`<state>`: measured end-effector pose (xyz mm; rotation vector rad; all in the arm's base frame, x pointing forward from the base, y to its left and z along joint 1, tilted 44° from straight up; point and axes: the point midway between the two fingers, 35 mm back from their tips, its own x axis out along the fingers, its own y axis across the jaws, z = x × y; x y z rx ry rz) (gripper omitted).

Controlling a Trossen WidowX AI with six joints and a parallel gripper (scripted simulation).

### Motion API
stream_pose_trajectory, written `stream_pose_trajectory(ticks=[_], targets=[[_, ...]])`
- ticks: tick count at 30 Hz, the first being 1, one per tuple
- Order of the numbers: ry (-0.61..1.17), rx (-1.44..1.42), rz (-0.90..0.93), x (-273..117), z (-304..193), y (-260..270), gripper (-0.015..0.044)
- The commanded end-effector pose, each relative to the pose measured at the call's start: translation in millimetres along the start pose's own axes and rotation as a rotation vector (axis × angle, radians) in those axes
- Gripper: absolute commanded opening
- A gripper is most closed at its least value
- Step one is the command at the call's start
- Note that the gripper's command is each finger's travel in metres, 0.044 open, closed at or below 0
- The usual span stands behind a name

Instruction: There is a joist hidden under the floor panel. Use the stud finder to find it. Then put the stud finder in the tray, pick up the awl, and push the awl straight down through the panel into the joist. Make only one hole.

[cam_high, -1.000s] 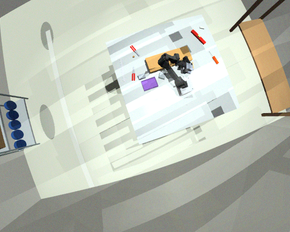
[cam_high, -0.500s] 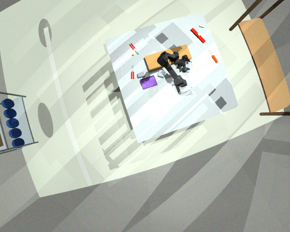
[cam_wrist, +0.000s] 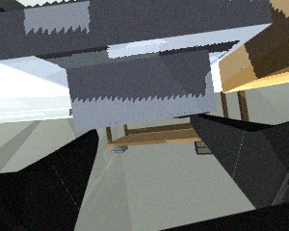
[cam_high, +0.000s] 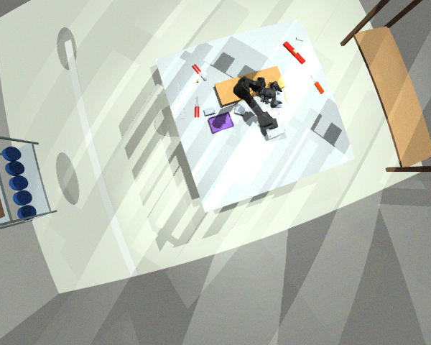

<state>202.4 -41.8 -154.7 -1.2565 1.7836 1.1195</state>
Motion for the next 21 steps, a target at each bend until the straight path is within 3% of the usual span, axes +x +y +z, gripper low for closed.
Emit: stream_pose_trajectory(ticks=[1,14,21], targets=[[-0.003,0.009,-0.007,-9,0,-2,0.0440],[-0.005,0.008,-0.007,-27,-2,-2,0.0440],[0.004,0.002,-0.005,-47,-62,-1,0.0440]])
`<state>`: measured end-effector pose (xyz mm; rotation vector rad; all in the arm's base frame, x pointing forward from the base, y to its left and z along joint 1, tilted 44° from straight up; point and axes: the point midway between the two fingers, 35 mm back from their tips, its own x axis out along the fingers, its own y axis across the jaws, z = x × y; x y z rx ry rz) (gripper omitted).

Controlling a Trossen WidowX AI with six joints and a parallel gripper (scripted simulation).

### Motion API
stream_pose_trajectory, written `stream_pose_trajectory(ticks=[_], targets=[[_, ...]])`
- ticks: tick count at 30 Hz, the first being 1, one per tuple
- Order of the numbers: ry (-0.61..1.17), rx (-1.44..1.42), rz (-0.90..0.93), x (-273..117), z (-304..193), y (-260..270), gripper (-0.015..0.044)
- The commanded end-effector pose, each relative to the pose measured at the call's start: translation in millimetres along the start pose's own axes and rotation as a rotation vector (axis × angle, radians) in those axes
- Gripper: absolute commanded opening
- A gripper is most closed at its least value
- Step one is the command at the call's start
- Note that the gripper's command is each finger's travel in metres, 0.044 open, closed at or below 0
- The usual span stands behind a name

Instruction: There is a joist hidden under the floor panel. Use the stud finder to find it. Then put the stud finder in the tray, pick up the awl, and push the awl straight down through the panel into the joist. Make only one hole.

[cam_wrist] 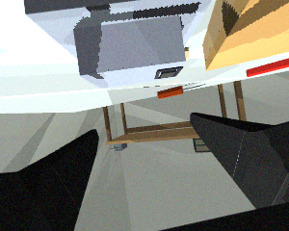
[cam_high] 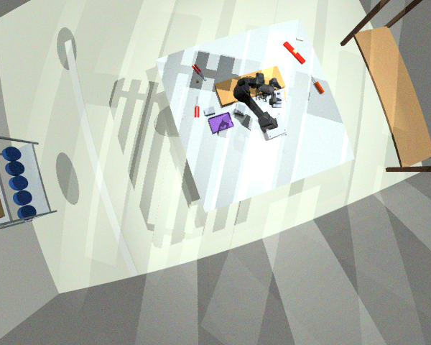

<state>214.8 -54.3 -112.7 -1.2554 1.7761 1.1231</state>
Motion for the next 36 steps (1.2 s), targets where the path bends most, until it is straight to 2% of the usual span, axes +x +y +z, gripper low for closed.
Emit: stream_pose_trajectory(ticks=[1,6,9,15,21,23,36], targets=[[0.011,0.004,-0.001,-14,-40,3,0.0440],[0.012,0.004,0.000,-14,-42,3,0.0440],[-0.051,0.087,0.013,-6,-32,2,0.0440],[-0.525,0.739,0.232,28,-12,11,0.0440],[-1.008,1.374,0.571,33,-5,5,0.0440],[-1.113,1.495,0.658,31,-8,2,0.0440],[-1.126,1.509,0.669,31,-8,2,0.0440]])
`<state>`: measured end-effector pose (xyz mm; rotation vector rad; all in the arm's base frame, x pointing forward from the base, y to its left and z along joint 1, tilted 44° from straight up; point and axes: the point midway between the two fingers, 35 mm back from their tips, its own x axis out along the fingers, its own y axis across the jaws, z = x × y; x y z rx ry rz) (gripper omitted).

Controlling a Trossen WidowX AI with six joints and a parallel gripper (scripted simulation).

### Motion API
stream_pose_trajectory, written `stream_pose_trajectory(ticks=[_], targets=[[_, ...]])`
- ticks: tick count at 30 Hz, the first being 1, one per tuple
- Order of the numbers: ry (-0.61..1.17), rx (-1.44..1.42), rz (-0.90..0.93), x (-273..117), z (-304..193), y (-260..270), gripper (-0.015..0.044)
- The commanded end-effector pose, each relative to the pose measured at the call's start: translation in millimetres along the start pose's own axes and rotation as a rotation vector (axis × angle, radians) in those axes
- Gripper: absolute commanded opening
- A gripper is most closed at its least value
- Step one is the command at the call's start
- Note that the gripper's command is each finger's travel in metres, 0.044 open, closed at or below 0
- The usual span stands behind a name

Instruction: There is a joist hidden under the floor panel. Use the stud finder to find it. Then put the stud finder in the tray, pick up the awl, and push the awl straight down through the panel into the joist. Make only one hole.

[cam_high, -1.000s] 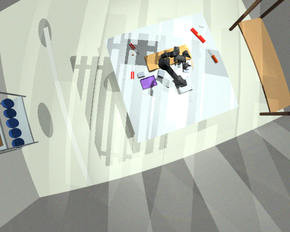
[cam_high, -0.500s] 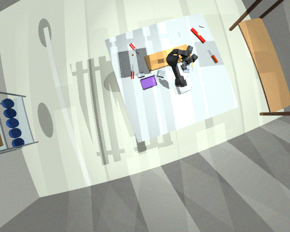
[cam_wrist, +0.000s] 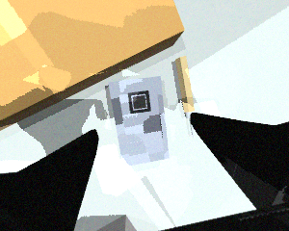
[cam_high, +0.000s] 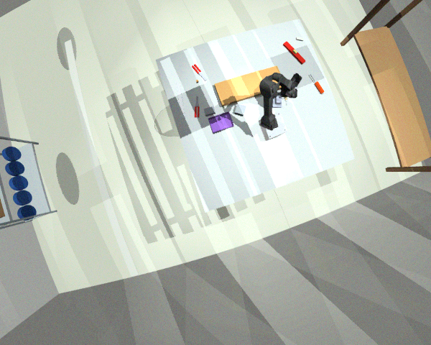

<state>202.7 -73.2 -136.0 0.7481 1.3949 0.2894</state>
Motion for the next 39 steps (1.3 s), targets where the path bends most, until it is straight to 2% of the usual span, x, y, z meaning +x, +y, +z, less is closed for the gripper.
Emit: stream_pose_trajectory(ticks=[1,39], targets=[[-0.015,0.029,0.019,0,0,0,0.0440],[-0.015,0.029,0.021,49,-13,2,0.0440]])
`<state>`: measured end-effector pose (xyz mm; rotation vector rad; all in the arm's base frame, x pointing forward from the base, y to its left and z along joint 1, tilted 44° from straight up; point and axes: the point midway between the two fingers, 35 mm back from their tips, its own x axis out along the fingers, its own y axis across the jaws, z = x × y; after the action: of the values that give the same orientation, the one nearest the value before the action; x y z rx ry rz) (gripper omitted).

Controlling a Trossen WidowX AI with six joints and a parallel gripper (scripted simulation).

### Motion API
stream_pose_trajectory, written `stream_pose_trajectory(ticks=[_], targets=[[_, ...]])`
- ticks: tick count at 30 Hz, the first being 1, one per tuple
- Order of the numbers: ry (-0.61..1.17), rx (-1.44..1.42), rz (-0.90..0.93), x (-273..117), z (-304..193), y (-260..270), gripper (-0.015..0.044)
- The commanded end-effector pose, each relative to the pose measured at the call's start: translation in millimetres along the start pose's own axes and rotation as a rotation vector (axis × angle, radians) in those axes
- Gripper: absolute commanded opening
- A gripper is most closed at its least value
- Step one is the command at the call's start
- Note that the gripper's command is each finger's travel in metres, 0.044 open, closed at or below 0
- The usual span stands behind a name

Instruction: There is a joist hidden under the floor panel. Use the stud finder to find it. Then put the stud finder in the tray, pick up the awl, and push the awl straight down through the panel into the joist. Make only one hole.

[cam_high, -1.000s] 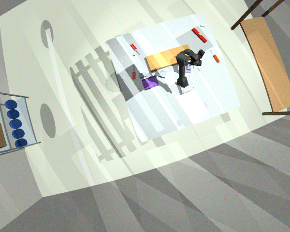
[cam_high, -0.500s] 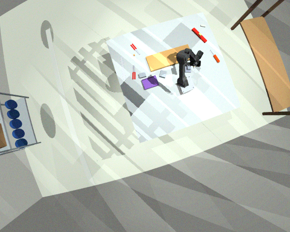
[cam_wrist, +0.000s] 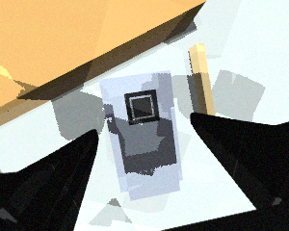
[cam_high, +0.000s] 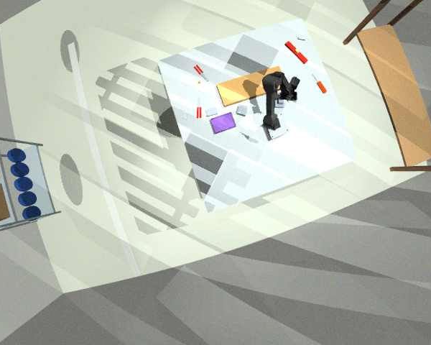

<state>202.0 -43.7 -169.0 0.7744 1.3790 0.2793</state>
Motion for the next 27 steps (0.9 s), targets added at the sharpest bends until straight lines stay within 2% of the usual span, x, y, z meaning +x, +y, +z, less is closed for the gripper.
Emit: stream_pose_trajectory(ticks=[1,5,27], targets=[[0.002,0.010,0.008,5.7,-3.8,1.3,0.0440],[0.002,0.010,0.008,5.7,-3.8,1.3,0.0335],[0.002,0.010,0.008,5.7,-3.8,1.3,0.0188]])
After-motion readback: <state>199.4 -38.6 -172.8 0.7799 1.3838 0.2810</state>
